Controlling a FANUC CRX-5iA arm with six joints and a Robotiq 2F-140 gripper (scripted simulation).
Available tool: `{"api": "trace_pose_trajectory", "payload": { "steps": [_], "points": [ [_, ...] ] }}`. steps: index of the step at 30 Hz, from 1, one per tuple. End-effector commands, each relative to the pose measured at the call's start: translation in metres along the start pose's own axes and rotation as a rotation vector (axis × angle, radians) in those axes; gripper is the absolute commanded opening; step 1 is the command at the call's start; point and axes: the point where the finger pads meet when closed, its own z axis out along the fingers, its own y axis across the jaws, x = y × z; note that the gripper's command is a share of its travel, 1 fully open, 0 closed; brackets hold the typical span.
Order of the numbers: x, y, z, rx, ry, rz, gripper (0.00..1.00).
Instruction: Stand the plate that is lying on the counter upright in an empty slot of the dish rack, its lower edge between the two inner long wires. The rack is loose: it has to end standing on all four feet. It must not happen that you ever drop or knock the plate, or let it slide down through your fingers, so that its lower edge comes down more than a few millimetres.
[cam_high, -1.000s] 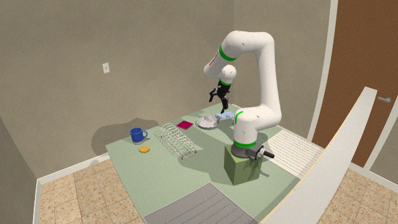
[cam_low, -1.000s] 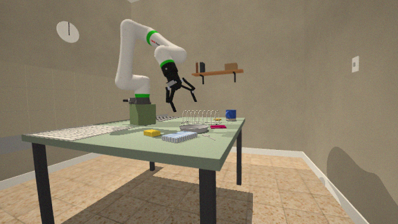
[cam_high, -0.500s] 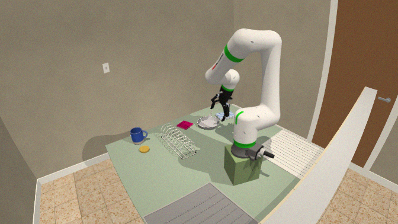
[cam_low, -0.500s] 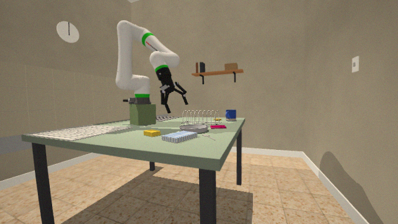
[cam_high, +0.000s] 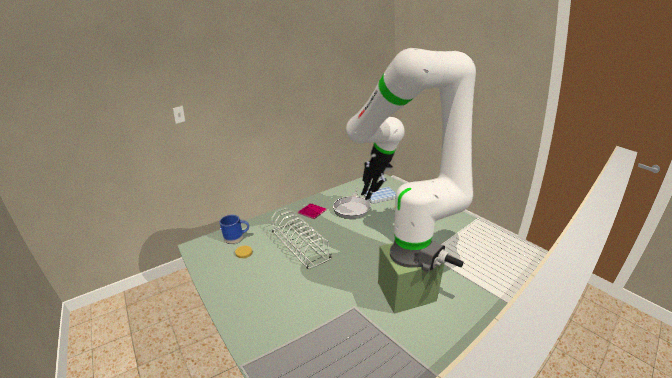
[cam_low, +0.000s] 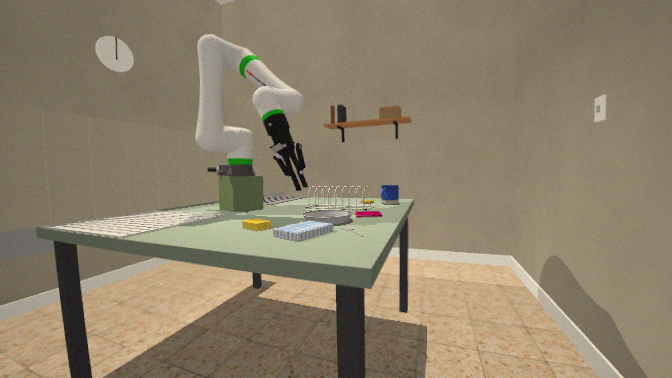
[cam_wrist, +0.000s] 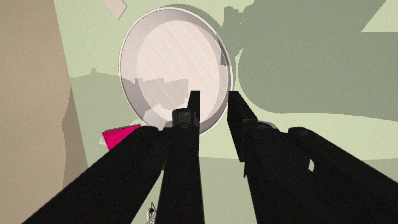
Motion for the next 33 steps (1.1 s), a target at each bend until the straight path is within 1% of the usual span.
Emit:
{"api": "trace_pose_trajectory", "payload": {
  "steps": [1,24,33],
  "points": [
    [0.0003,-0.0008,-0.0004,0.001,0.001,0.000,0.24],
    [0.0003,-0.0007,-0.0001,0.001,0.001,0.000,0.24],
    [0.0002,0.0022,0.0066,0.001,0.001,0.000,0.24]
  ]
}}
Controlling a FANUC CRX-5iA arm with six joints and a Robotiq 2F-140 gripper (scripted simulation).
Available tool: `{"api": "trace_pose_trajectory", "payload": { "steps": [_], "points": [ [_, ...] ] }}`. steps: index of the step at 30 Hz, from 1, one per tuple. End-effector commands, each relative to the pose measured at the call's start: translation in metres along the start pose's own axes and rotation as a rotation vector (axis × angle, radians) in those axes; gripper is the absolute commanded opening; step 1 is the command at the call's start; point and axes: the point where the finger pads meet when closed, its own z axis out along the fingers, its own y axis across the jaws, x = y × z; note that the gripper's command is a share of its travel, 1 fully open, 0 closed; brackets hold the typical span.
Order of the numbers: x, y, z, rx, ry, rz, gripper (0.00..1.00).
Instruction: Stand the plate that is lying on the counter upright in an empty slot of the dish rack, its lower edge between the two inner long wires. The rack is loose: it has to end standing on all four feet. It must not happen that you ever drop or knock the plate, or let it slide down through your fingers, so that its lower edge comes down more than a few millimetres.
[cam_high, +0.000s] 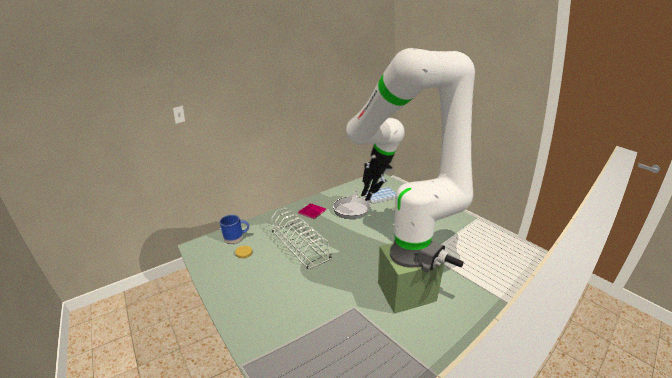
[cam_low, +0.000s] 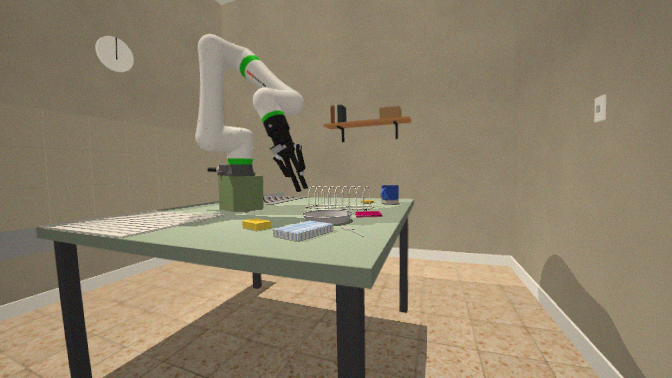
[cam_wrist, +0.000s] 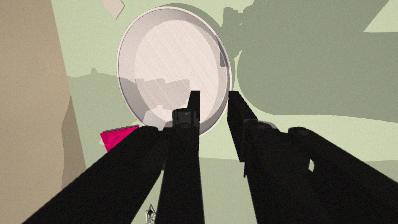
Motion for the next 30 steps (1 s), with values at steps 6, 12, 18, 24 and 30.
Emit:
{"api": "trace_pose_trajectory", "payload": {
  "steps": [6,12,18,24,30],
  "points": [
    [0.000,0.004,0.011,0.001,0.001,0.000,0.24],
    [0.000,0.008,0.021,0.001,0.001,0.000,0.24],
    [0.000,0.014,0.035,0.001,0.001,0.000,0.24],
    [0.000,0.018,0.043,0.001,0.001,0.000,0.24],
    [0.000,0.022,0.053,0.001,0.001,0.000,0.24]
  ]
}}
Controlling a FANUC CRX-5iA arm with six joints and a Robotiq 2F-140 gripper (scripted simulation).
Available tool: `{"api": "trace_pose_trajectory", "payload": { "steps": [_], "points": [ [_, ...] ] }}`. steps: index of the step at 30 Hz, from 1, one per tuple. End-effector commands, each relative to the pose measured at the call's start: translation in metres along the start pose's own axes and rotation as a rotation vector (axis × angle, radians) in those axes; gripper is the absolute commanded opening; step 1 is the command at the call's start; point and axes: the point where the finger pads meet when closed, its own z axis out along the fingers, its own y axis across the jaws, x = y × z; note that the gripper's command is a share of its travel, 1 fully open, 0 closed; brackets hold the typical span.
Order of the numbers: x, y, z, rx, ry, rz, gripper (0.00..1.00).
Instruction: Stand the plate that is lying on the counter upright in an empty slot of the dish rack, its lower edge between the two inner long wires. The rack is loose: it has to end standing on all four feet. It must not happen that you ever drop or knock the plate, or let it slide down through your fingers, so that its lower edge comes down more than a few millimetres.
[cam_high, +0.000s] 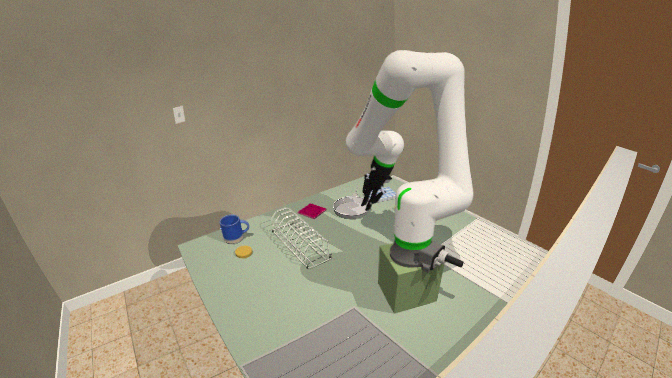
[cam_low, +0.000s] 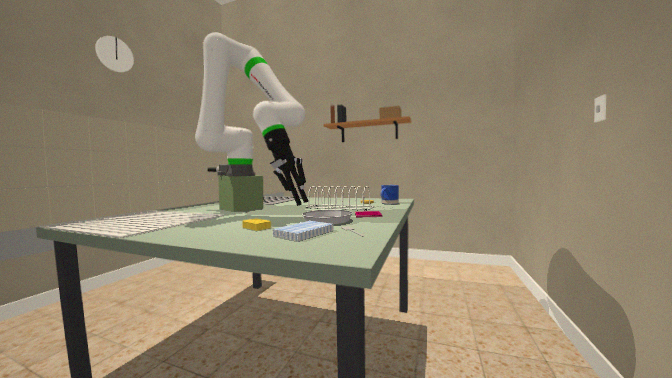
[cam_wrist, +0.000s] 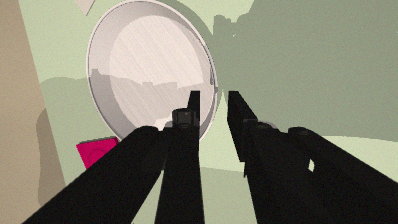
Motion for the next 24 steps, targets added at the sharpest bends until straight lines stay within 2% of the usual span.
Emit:
{"api": "trace_pose_trajectory", "payload": {
  "steps": [1,9,24],
  "points": [
    [0.0003,0.0011,0.0045,0.002,0.000,0.000,0.24],
    [0.0003,0.0034,0.0100,0.002,0.000,0.000,0.24],
    [0.0003,0.0036,0.0104,0.002,0.000,0.000,0.24]
  ]
}}
